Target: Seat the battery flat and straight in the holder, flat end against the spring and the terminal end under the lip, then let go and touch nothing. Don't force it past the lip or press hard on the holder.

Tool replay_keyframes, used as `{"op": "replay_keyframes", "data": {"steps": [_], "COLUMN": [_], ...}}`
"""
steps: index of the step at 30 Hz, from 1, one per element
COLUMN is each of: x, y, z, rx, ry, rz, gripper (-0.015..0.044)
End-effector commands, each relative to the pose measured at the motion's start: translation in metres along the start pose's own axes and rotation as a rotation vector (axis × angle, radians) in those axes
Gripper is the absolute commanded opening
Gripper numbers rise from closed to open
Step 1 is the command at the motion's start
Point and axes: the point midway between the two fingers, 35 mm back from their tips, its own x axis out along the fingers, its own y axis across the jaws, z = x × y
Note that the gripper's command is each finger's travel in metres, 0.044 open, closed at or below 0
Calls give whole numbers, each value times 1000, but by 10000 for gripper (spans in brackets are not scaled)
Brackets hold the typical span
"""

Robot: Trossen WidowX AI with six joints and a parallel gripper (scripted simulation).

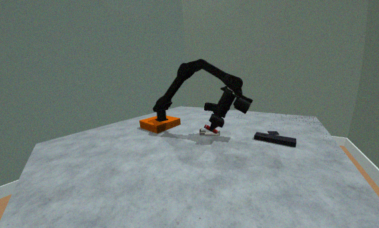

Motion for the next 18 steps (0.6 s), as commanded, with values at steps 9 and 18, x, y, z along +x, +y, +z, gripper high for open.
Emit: {"op": "replay_keyframes", "data": {"steps": [9,18], "x": [2,3], "y": [0,1], "z": [-3,-3], "rx": [-5,-6], "ry": [71,111], "rz": [-6,-8], "gripper": [59,59]}}
